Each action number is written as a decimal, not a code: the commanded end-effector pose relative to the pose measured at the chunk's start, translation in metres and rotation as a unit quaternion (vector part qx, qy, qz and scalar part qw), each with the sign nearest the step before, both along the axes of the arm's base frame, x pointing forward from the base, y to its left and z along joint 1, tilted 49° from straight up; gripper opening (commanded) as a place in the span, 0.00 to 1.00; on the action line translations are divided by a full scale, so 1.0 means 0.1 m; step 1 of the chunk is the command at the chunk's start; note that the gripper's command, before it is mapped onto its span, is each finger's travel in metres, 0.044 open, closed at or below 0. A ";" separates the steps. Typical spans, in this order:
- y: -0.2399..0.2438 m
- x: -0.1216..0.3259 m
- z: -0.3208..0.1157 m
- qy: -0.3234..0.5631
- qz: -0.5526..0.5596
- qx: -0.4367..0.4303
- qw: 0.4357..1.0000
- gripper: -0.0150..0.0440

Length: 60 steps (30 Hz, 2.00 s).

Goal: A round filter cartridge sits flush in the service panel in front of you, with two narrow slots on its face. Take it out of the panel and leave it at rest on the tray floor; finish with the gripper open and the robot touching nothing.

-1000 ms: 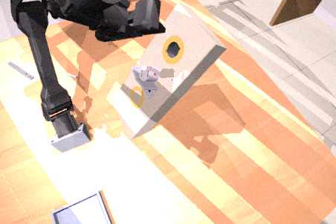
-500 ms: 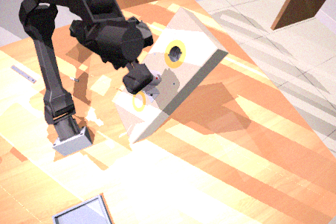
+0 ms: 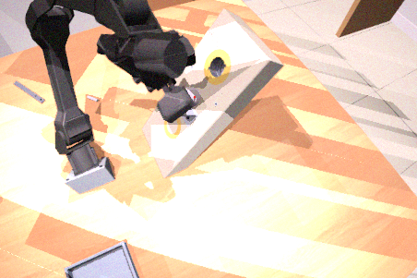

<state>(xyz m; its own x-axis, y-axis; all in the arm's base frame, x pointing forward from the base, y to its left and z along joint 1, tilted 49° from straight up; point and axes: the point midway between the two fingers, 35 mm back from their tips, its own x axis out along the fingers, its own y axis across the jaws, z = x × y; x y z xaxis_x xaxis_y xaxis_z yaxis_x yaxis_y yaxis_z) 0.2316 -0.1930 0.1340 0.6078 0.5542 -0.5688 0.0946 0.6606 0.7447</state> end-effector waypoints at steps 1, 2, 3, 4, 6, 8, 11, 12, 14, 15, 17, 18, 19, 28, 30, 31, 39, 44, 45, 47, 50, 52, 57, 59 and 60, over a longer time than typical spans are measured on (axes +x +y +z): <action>0.05 0.05 -0.02 -0.002 -0.002 0.000 1.000 0.77; 0.06 0.06 -0.03 -0.002 -0.002 0.000 1.000 0.77; 0.07 0.07 -0.04 -0.002 -0.002 0.000 1.000 0.77; 0.07 0.08 -0.05 -0.002 -0.002 0.000 1.000 0.77; 0.09 0.10 -0.07 -0.002 -0.002 0.000 1.000 0.77; 0.11 0.12 -0.09 -0.003 -0.002 0.001 1.000 0.77; 0.14 0.15 -0.11 -0.003 -0.002 0.001 1.000 0.77; 0.15 0.15 -0.12 -0.003 -0.002 0.001 1.000 0.77; 0.17 0.17 -0.13 -0.003 -0.002 0.001 1.000 0.77; 0.18 0.18 -0.14 -0.004 -0.002 0.001 1.000 0.77; 0.14 0.15 -0.13 -0.001 0.000 0.001 1.000 0.75; 0.14 0.15 -0.13 -0.001 0.000 0.001 1.000 0.74; 0.14 0.15 -0.13 -0.001 0.000 0.001 1.000 0.73; 0.14 0.15 -0.13 -0.001 0.000 0.001 1.000 0.62; 0.14 0.15 -0.13 -0.001 0.000 0.001 1.000 0.60; 0.14 0.15 -0.13 -0.001 0.000 0.001 1.000 0.59; 0.11 0.17 -0.10 -0.001 0.000 0.001 1.000 0.30; 0.00 0.24 -0.01 -0.001 -0.001 0.003 1.000 0.25; -0.02 0.25 0.00 -0.001 -0.001 0.003 1.000 0.25; -0.03 0.25 0.02 -0.001 -0.002 0.003 1.000 0.25; -0.14 0.17 0.11 -0.002 -0.015 -0.005 1.000 0.25; -0.22 0.09 0.20 -0.002 -0.026 -0.012 1.000 0.25; -0.41 -0.13 0.41 -0.003 -0.054 -0.028 0.998 0.25; -0.47 -0.22 0.49 -0.002 -0.065 -0.035 0.997 0.25; -0.50 -0.26 0.52 -0.002 -0.069 -0.037 0.997 0.25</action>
